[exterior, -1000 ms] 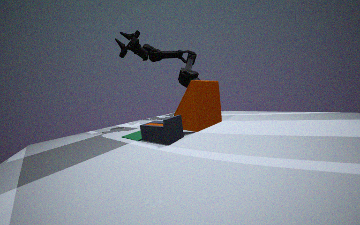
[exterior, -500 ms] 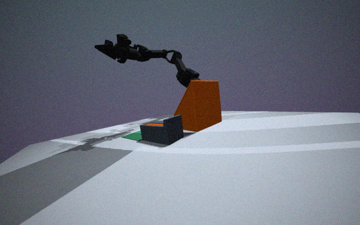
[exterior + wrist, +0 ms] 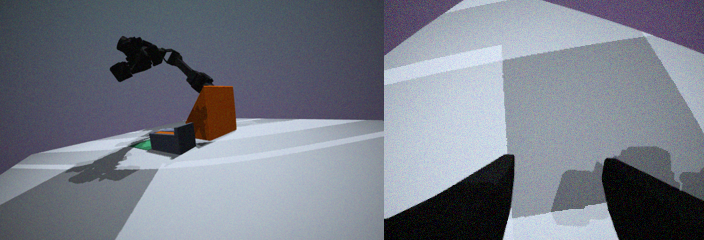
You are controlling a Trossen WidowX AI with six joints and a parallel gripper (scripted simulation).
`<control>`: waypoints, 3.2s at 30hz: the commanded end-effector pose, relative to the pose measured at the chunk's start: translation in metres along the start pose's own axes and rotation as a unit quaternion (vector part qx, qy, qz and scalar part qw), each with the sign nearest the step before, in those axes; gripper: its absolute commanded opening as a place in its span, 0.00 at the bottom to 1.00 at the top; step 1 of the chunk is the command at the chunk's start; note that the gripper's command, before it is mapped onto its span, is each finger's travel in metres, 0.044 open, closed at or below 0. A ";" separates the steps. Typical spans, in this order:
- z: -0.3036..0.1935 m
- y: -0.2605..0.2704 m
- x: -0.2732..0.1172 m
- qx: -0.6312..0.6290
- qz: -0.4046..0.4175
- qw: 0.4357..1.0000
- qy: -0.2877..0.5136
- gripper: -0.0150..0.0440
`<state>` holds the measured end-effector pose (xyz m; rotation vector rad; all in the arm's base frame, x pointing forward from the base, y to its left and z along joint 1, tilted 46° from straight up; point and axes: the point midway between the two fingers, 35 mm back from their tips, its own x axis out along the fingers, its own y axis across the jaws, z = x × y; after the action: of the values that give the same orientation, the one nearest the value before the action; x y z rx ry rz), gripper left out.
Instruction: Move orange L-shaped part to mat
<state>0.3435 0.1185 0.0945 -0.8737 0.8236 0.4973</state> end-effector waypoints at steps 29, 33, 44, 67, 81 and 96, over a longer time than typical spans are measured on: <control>-0.161 0.104 0.035 0.141 -0.157 0.885 0.416 0.56; -0.196 0.096 0.059 0.140 -0.159 0.884 0.417 0.56; -0.203 0.095 0.063 0.140 -0.160 0.883 0.418 0.56; -0.230 0.089 0.083 0.139 -0.161 0.883 0.418 0.56; -0.232 0.089 0.084 0.139 -0.161 0.883 0.418 0.56; -0.229 0.090 0.085 0.142 -0.158 0.885 0.413 0.56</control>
<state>0.2363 -0.0149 -0.1013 -0.9192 1.4526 -0.3269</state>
